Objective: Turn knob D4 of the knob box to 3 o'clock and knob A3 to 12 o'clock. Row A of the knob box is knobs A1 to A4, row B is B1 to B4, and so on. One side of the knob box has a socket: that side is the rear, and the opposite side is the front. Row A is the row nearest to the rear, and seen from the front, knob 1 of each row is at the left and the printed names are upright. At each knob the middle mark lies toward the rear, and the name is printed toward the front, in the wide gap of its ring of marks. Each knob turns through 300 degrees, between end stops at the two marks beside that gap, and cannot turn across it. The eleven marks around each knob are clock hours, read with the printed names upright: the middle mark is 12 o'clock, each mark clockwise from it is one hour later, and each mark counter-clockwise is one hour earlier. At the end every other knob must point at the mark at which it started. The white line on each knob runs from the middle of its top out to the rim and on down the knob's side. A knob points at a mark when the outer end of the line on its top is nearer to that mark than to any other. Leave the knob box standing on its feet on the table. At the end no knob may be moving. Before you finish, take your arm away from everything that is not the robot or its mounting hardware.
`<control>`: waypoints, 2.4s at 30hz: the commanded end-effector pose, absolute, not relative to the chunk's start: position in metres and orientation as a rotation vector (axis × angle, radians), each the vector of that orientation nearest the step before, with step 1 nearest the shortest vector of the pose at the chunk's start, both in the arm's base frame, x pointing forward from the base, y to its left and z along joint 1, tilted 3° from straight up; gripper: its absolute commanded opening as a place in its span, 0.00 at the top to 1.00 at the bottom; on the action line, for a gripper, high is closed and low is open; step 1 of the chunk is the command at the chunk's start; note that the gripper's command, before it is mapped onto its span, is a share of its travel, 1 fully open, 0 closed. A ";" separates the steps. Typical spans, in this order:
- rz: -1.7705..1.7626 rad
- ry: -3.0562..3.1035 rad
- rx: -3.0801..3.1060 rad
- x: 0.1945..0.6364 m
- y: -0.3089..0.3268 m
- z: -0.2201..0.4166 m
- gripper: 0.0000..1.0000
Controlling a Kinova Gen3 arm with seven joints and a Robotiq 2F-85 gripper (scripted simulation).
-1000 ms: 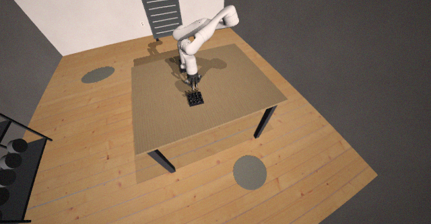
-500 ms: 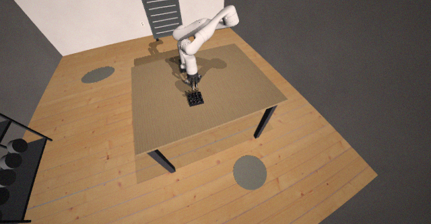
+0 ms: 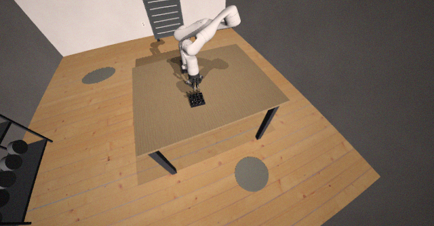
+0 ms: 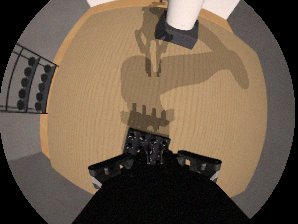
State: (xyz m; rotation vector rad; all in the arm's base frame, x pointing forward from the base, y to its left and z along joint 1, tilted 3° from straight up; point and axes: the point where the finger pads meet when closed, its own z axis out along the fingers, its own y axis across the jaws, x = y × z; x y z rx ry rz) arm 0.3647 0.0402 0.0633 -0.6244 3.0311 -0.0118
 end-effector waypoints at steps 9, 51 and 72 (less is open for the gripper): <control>-0.001 3.026 -0.625 0.366 0.043 0.060 0.81; -0.015 3.025 -0.623 0.369 0.040 0.022 0.81; -0.014 3.028 -0.623 0.369 0.040 0.021 0.81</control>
